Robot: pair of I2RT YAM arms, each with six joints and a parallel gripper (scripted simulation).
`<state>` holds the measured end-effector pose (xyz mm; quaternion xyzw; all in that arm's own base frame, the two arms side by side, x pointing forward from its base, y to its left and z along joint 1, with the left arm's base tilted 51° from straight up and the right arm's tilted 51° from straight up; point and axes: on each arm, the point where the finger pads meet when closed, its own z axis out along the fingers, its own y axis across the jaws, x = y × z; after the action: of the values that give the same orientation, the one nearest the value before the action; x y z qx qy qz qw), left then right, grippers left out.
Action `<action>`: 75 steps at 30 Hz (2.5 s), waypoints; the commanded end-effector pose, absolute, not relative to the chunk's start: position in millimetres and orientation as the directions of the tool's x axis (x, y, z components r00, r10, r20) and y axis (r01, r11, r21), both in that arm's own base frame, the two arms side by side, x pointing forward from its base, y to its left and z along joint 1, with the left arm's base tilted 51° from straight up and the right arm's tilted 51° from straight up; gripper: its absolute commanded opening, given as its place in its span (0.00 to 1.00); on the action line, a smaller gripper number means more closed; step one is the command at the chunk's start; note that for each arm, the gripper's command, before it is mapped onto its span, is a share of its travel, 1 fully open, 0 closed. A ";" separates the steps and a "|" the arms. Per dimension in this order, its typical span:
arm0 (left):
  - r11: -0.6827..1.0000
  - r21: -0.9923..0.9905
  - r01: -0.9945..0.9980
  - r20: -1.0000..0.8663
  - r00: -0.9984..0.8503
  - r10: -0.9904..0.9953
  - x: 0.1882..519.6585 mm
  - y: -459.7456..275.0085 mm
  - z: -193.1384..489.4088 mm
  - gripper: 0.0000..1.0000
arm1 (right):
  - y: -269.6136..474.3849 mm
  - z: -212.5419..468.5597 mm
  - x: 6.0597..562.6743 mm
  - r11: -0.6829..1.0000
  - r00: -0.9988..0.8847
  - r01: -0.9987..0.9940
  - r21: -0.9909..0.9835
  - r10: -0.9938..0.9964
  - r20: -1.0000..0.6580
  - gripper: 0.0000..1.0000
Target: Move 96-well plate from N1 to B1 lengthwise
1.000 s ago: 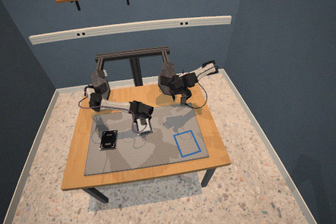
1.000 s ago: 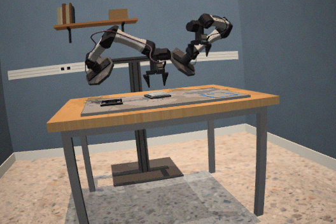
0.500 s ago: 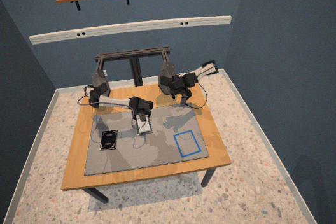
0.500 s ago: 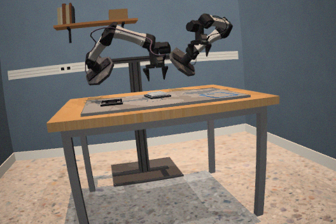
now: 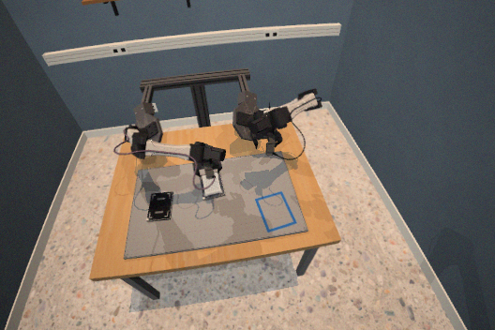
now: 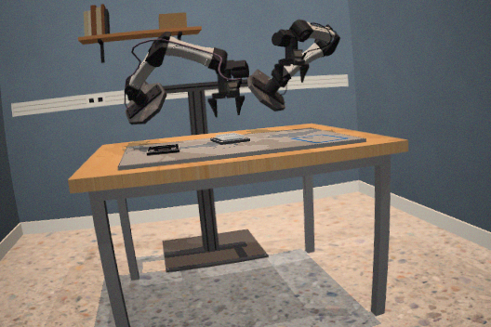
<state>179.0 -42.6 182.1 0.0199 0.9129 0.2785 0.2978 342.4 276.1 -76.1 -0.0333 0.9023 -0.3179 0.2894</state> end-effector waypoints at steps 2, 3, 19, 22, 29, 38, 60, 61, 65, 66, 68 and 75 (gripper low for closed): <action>0.808 0.561 -0.178 -0.536 -0.822 0.190 179.0 -43.8 189.8 1.00 | 279.5 -72.2 340.8 0.799 -0.829 0.122 -0.589 -0.245 -0.503 1.00; 0.808 0.561 -0.178 -0.536 -0.822 0.190 179.0 -43.8 189.8 1.00 | 279.5 -72.2 340.8 0.799 -0.829 0.122 -0.589 -0.245 -0.503 1.00; 0.808 0.561 -0.178 -0.536 -0.822 0.190 179.0 -43.8 189.8 1.00 | 259.3 -40.2 323.6 0.831 -0.807 0.219 -0.511 -0.140 -0.574 1.00; 0.808 0.561 -0.178 -0.536 -0.822 0.190 179.0 -43.8 189.8 1.00 | 259.0 -30.5 309.7 0.837 -0.804 0.197 -0.511 -0.160 -0.573 1.00; 0.808 0.561 -0.178 -0.536 -0.822 0.190 179.0 -43.8 189.8 1.00 | 234.3 -5.9 291.7 0.824 -0.813 0.191 -0.534 -0.173 -0.557 1.00; 0.808 0.561 -0.178 -0.536 -0.822 0.190 179.0 -43.8 189.8 1.00 | 214.5 17.4 275.6 0.823 -0.813 0.189 -0.535 -0.174 -0.555 1.00; 0.808 0.561 -0.178 -0.536 -0.822 0.190 179.0 -43.8 189.8 1.00 | 156.0 84.6 231.8 0.819 -0.816 0.192 -0.541 -0.173 -0.552 1.00; 0.808 0.561 -0.178 -0.536 -0.822 0.190 179.0 -43.8 189.8 1.00 | 153.1 88.0 229.6 0.819 -0.816 0.192 -0.541 -0.173 -0.551 1.00; 0.808 0.561 -0.178 -0.536 -0.822 0.190 179.0 -43.8 189.8 1.00 | 141.6 101.5 220.9 0.818 -0.817 0.193 -0.542 -0.172 -0.551 1.00; 0.808 0.561 -0.178 -0.536 -0.822 0.190 179.0 -43.8 189.8 1.00 | 138.7 104.9 218.7 0.818 -0.817 0.193 -0.543 -0.172 -0.551 1.00; 0.808 0.561 -0.178 -0.536 -0.822 0.190 179.0 -43.8 189.8 1.00 | 135.9 108.3 216.5 0.817 -0.817 0.193 -0.543 -0.172 -0.550 1.00; 0.808 0.561 -0.178 -0.536 -0.822 0.190 179.0 -43.8 189.8 1.00 | 118.8 128.8 203.5 0.816 -0.818 0.194 -0.545 -0.172 -0.549 1.00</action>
<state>179.0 -42.6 182.1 0.0199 0.9129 0.2785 0.2978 218.5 129.7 120.3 0.0176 0.9043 -0.2912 0.3116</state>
